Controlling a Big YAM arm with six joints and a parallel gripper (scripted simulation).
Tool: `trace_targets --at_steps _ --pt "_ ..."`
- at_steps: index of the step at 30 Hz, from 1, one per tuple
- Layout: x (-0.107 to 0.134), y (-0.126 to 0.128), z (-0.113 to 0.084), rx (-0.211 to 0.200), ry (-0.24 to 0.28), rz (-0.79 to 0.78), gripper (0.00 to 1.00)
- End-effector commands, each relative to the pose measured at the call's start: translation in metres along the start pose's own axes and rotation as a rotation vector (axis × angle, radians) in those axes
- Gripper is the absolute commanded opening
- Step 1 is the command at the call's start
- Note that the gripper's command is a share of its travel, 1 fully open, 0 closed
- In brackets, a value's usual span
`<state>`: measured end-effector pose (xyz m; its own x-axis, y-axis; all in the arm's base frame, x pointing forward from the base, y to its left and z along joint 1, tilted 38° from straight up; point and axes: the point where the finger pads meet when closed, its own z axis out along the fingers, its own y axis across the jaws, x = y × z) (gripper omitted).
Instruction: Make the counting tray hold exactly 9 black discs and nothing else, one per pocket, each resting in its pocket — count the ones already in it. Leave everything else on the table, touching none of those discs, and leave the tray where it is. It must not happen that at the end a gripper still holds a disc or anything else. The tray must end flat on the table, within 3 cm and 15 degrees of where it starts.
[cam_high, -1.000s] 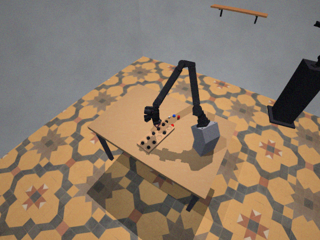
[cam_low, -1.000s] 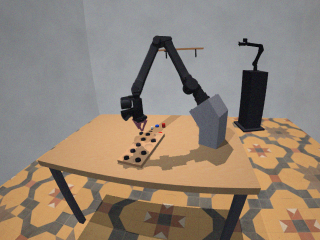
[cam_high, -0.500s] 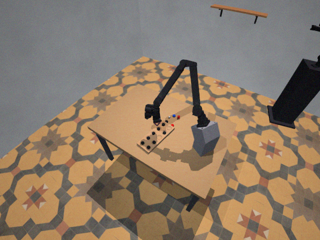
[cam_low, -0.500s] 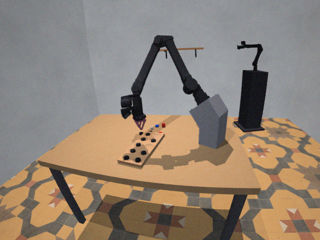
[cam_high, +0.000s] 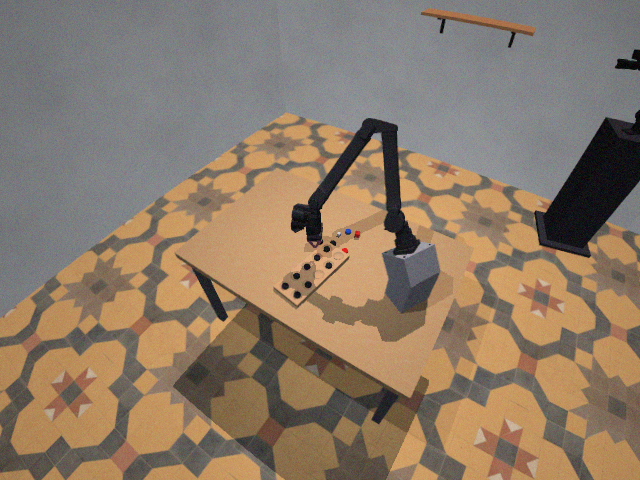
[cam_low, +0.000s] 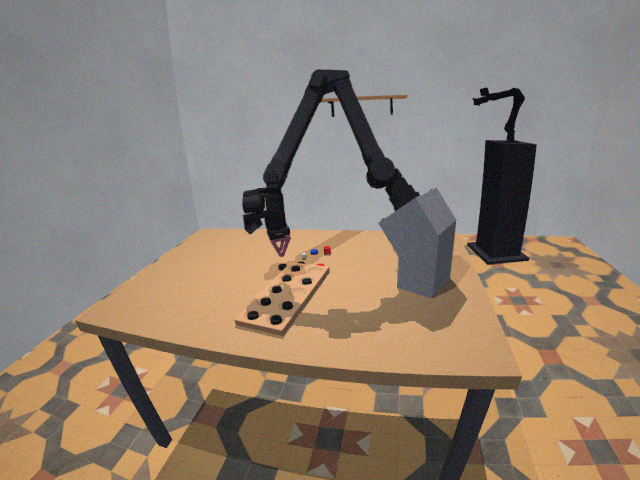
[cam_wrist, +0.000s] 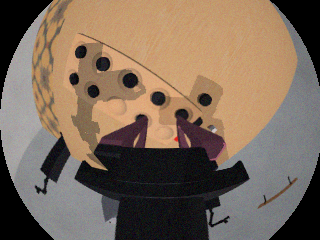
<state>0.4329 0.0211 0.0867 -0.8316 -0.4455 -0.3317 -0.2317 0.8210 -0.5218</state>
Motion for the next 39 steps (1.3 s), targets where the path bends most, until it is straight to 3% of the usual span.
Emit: trace_targets --at_steps 1,4,10,11,18,20,21,25,28,29,35,36,39 --pt "-0.011 0.010 -0.004 -0.013 -0.015 0.005 0.44" --pt "-0.010 -0.004 -0.007 0.002 -0.021 0.035 0.44" --pt "-0.011 -0.002 -0.008 -0.001 -0.024 0.029 0.44" --pt "-0.015 -0.034 -0.012 0.006 -0.040 0.188 0.44" --pt "-0.013 -0.029 -0.007 0.002 -0.027 0.177 0.44" --pt "-0.010 -0.014 -0.004 -0.012 -0.015 0.146 0.44" --pt "-0.012 -0.055 -0.011 0.006 -0.041 0.318 0.44" --pt "-0.012 -0.056 -0.011 0.009 -0.040 0.318 0.44" --pt "-0.013 -0.038 -0.004 -0.010 -0.023 0.281 0.44" --pt "-0.010 -0.075 -0.011 0.006 -0.042 0.435 0.44" --pt "-0.008 -0.073 -0.008 0.008 -0.033 0.431 0.44" --pt "-0.007 -0.091 -0.011 0.006 -0.044 0.536 0.44" --pt "-0.005 -0.089 -0.007 0.007 -0.031 0.532 0.44"
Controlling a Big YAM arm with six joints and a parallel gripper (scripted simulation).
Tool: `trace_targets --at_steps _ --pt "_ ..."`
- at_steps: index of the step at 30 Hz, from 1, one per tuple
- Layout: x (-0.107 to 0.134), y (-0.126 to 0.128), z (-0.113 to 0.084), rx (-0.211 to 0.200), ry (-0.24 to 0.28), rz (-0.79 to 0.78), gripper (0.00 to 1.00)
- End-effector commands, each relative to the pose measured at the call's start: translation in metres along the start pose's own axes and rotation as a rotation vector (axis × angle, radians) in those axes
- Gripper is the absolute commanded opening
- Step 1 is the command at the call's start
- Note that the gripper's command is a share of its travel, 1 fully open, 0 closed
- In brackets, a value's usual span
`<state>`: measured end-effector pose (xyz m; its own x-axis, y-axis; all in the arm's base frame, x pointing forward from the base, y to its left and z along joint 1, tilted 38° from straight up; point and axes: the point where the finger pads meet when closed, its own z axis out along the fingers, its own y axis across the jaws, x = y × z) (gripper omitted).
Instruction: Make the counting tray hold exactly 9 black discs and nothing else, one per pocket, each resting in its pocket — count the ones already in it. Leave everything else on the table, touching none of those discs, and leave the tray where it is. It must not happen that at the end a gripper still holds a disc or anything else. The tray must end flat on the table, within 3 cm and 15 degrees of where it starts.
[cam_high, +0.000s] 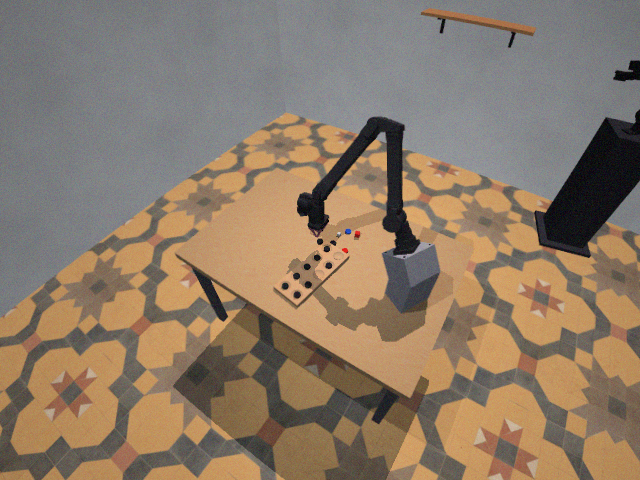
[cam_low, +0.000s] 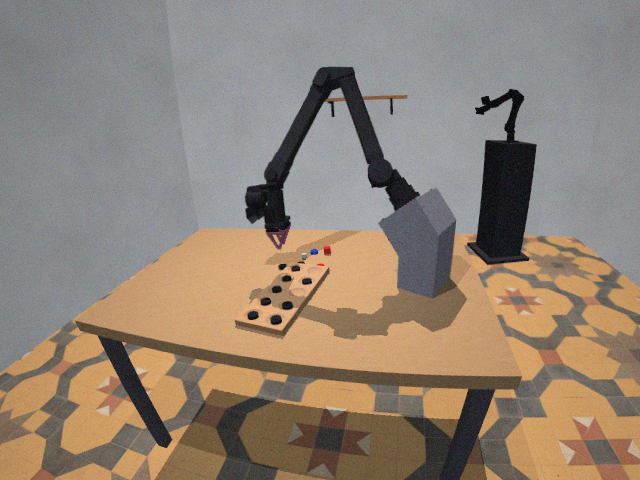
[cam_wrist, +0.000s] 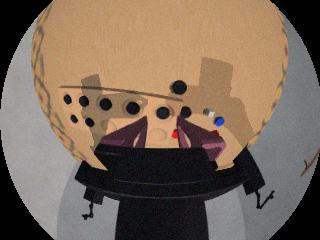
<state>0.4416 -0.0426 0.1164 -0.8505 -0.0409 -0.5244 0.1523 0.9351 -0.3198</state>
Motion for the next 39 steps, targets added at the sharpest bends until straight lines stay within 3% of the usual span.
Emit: trace_targets --at_steps 1,2,5,6,8,11,15,17,39 --pt "-0.021 -0.006 -0.008 0.002 -0.026 0.070 0.44" --pt "-0.030 -0.024 -0.015 0.001 -0.047 0.168 0.44" --pt "-0.028 -0.023 -0.011 0.005 -0.036 0.164 0.44" --pt "-0.034 -0.035 -0.015 0.001 -0.048 0.235 0.44" --pt "-0.030 -0.033 -0.009 0.004 -0.032 0.230 0.44" --pt "-0.038 -0.048 -0.015 0.000 -0.050 0.318 0.44" --pt "-0.034 -0.047 -0.006 0.000 -0.025 0.332 0.44" --pt "-0.036 -0.037 -0.009 -0.011 -0.031 0.316 0.44" --pt "-0.038 -0.046 0.003 0.001 -0.039 0.334 0.44"
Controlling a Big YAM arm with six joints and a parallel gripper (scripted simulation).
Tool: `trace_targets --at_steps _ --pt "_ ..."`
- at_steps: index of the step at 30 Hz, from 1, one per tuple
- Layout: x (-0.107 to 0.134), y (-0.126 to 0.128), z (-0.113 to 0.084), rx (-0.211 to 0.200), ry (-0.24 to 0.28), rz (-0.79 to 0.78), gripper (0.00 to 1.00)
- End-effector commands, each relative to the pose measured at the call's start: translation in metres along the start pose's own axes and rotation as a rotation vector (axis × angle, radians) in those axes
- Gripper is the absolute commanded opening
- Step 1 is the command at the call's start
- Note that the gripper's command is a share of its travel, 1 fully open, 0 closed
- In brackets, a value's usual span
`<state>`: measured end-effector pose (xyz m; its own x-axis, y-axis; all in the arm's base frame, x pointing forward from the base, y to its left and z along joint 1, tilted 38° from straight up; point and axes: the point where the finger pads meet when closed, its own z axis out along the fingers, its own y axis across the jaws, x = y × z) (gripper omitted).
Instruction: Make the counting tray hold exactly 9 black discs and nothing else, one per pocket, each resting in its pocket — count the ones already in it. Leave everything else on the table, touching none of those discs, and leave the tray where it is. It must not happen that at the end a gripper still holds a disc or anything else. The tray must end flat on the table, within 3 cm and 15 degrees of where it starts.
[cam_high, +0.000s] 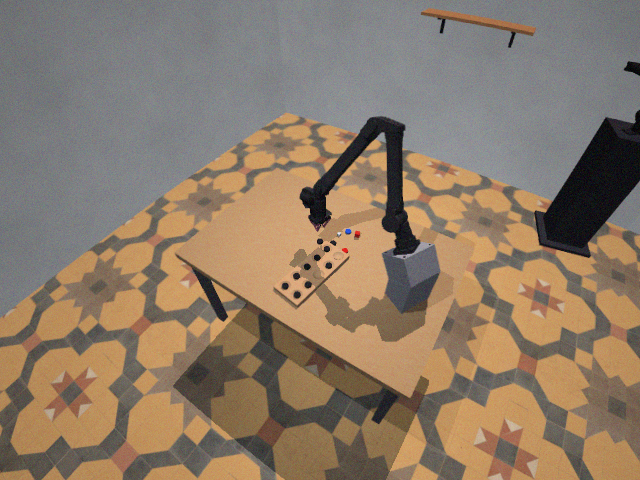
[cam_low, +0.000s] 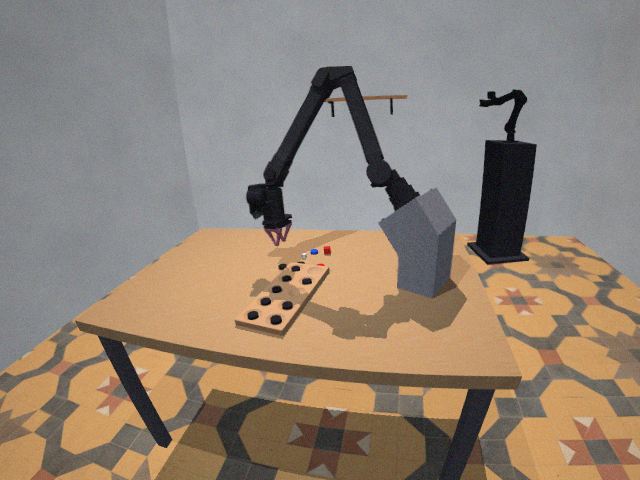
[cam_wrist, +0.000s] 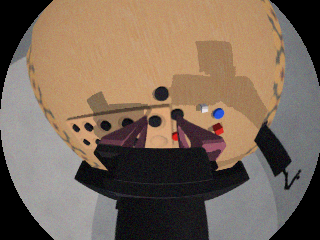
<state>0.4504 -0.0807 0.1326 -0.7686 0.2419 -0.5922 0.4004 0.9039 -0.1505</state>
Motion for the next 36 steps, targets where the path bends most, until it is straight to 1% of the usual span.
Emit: trace_targets --at_steps 1,8,9,10,14,19,23,25,26,29,36 --pt "-0.024 0.001 -0.002 -0.008 -0.043 0.028 0.44" --pt "-0.024 -0.001 0.003 -0.005 -0.042 0.022 0.44" --pt "-0.026 0.005 -0.002 -0.016 -0.053 0.011 0.44" --pt "-0.023 0.006 0.003 -0.014 -0.044 0.006 0.44" --pt "-0.024 -0.001 0.009 -0.005 -0.041 0.015 0.44" --pt "-0.023 0.003 0.014 -0.009 -0.041 0.009 0.44" --pt "-0.023 -0.001 0.021 -0.004 -0.039 0.014 0.44" --pt "-0.023 -0.001 0.021 -0.004 -0.039 0.014 0.44" --pt "-0.024 0.004 0.019 -0.012 -0.046 0.007 0.44" --pt "-0.023 -0.001 0.028 -0.004 -0.039 0.014 0.44" --pt "-0.022 0.002 0.039 -0.008 -0.038 0.009 0.44"
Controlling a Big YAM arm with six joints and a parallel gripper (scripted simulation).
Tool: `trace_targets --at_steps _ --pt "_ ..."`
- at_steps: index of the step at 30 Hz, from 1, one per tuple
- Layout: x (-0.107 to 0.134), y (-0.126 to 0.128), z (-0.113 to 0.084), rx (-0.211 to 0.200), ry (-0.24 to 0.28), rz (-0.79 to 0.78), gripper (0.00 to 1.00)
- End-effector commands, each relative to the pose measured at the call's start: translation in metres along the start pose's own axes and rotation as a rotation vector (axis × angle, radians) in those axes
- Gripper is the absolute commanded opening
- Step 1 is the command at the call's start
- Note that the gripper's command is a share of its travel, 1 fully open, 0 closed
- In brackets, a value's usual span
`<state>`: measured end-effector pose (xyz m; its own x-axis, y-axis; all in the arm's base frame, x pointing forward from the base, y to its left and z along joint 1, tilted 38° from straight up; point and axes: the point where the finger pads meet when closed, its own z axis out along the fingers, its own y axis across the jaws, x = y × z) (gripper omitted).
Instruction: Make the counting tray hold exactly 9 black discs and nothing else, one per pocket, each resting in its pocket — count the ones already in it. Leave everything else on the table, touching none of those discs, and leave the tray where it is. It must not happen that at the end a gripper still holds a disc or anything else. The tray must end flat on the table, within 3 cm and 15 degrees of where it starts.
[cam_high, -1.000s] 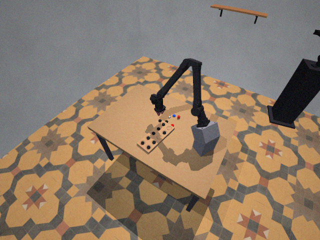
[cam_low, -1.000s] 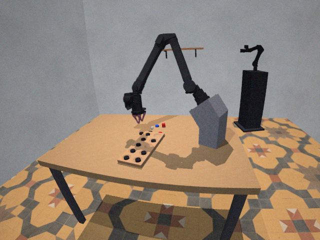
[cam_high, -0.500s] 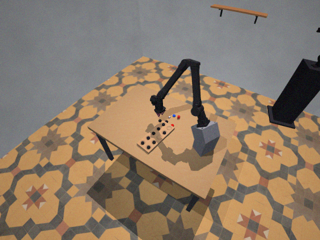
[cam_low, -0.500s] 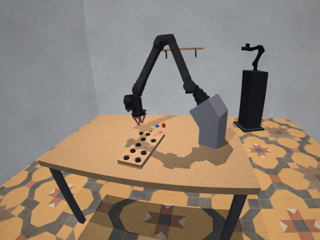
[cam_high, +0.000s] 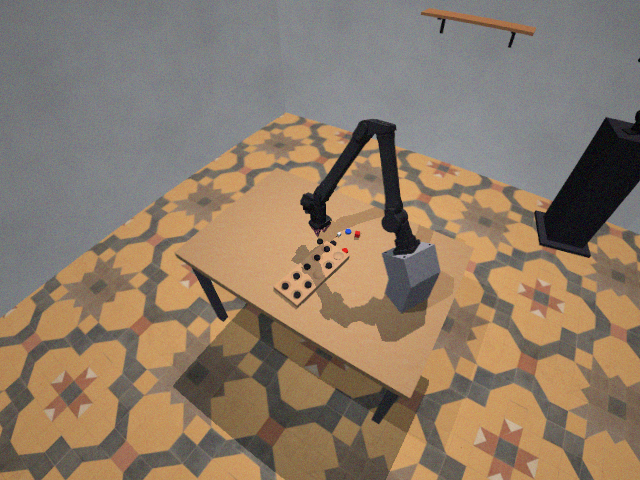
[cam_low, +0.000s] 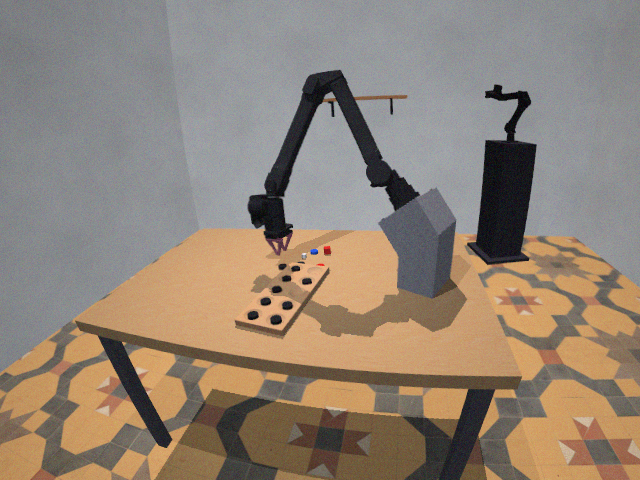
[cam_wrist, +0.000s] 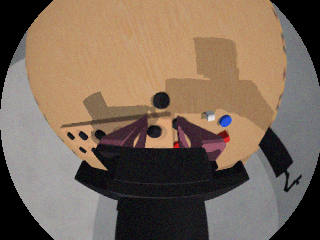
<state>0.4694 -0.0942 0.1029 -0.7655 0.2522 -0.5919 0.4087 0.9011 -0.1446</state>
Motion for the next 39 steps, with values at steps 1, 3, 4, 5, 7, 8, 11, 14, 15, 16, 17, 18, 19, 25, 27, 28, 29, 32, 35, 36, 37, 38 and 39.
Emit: trace_targets --at_steps 1,3,4,5,7,8,11,14,15,16,17,18,19,25,27,28,29,32,35,36,37,38,39 --pt "-0.021 0.001 0.003 -0.006 -0.039 0.001 0.44" --pt "-0.021 -0.001 0.007 -0.004 -0.039 0.003 0.44" --pt "-0.021 -0.001 0.009 -0.004 -0.038 0.003 0.44" --pt "-0.021 -0.001 0.009 -0.004 -0.038 0.003 0.44" --pt "-0.022 0.007 0.006 -0.015 -0.047 -0.008 0.44" --pt "-0.020 0.006 0.010 -0.013 -0.040 -0.008 0.44" --pt "-0.021 -0.001 0.017 -0.004 -0.037 0.002 0.44" --pt "-0.020 0.000 0.022 -0.005 -0.037 0.001 0.44" --pt "-0.020 0.002 0.023 -0.007 -0.037 -0.002 0.44" --pt "-0.020 0.003 0.025 -0.008 -0.037 -0.003 0.44" --pt "-0.020 0.003 0.026 -0.008 -0.037 -0.003 0.44" --pt "-0.020 0.001 0.028 -0.005 -0.036 -0.001 0.44" --pt "-0.020 -0.001 0.030 -0.003 -0.036 0.002 0.44" --pt "-0.020 0.007 0.033 -0.013 -0.039 -0.010 0.44" --pt "-0.019 0.002 0.038 -0.006 -0.036 -0.004 0.44" --pt "-0.019 0.001 0.040 -0.005 -0.035 -0.001 0.44" --pt "-0.019 -0.001 0.041 -0.003 -0.035 0.001 0.44" --pt "-0.019 0.001 0.045 -0.005 -0.035 -0.002 0.44" --pt "-0.018 0.003 0.047 -0.007 -0.035 -0.005 0.44" --pt "-0.018 0.001 0.049 -0.005 -0.034 -0.003 0.44" --pt "-0.018 -0.001 0.050 -0.003 -0.034 0.000 0.44" --pt "-0.019 -0.001 0.050 -0.003 -0.036 0.001 0.44" --pt "-0.019 -0.001 0.050 -0.003 -0.036 0.001 0.44"
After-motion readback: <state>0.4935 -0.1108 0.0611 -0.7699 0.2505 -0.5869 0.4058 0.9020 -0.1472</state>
